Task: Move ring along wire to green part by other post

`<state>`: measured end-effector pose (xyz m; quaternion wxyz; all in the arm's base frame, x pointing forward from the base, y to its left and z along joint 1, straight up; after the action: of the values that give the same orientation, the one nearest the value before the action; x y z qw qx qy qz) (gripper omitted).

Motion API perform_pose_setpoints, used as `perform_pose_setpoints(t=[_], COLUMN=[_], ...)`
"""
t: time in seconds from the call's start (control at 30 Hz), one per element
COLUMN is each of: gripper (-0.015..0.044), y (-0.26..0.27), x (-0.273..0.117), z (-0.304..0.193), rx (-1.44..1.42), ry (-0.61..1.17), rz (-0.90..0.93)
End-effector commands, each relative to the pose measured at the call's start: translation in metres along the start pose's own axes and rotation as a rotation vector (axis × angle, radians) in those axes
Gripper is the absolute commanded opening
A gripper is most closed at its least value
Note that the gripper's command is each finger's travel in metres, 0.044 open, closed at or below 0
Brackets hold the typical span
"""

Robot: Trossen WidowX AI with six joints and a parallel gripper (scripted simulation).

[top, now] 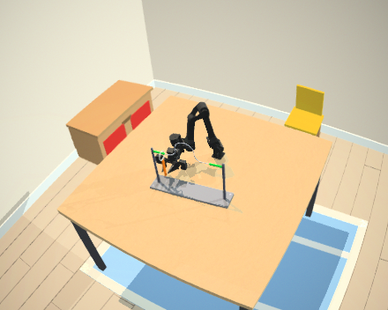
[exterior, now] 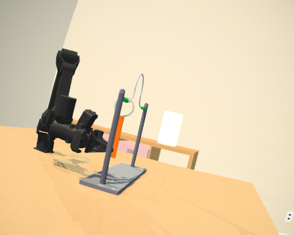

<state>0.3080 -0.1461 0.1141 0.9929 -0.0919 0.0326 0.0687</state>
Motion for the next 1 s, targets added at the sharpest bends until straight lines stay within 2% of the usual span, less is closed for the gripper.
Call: perform_pose_setpoints(t=[0.0,0.63,0.97], gripper=[0.016,0.016,0.016], y=[-0.001,0.002,0.002], x=[0.007,0.037,0.038], z=[0.0,0.001,0.001], rx=[0.004,0.005,0.005], ry=[-0.001,-0.007,-0.007], rz=[-0.003,-0.004,-0.004])
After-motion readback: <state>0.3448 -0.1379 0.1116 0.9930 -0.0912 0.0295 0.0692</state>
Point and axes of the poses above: the point midway between the two fingers, 35 mm back from their tips, its own x axis out along the fingers, its own y axis across the jaws, z = x × y, the point moved 1 cm from there along -x, back along the fingers, and after that the axes turned 9 degrees about -x, right-handed, at the moved point
